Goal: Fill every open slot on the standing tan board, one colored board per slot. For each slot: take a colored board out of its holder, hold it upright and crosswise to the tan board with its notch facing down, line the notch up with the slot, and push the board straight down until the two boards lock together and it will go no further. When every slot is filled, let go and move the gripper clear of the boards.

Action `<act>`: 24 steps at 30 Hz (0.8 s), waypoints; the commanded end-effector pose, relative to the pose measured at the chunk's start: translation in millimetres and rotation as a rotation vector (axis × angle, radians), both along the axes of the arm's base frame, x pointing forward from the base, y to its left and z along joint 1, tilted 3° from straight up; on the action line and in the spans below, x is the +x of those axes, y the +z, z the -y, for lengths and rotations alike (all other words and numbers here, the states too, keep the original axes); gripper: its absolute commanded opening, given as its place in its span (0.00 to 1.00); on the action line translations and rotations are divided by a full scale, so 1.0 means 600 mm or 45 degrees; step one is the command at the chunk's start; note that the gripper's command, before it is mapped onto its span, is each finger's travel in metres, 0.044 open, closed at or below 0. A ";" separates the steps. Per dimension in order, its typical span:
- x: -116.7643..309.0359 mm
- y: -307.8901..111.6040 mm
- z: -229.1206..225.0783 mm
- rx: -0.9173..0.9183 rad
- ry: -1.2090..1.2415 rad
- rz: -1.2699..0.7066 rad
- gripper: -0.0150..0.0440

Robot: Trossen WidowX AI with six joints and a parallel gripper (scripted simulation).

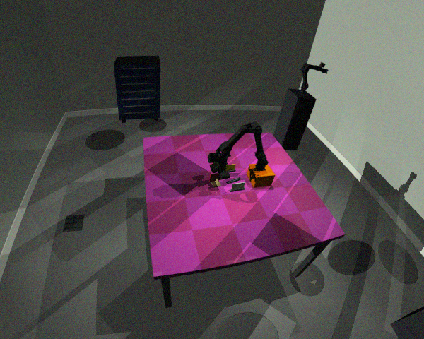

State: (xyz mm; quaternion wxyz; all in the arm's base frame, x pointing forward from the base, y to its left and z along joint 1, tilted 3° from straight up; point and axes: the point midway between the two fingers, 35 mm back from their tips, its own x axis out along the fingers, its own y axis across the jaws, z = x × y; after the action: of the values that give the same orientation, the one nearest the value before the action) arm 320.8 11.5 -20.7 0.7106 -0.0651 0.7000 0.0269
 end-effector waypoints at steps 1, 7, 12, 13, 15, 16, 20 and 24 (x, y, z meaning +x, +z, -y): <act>0.000 0.001 0.000 0.000 0.000 0.001 0.25; 0.000 0.001 0.000 0.000 0.000 0.001 0.48; 0.000 0.001 0.000 0.000 0.000 0.001 0.53; 0.000 0.001 0.000 0.000 0.000 0.001 0.53; 0.000 0.001 0.000 0.000 0.000 0.001 0.53; 0.000 0.001 0.000 0.000 0.000 0.001 0.53; 0.004 0.064 -0.004 0.000 0.003 0.002 0.53; -0.002 0.128 -0.007 -0.001 0.006 0.003 0.53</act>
State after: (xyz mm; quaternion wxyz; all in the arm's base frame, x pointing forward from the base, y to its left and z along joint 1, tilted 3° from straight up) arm 318.7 14.5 34.5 0.7056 -0.0687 0.7046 0.0306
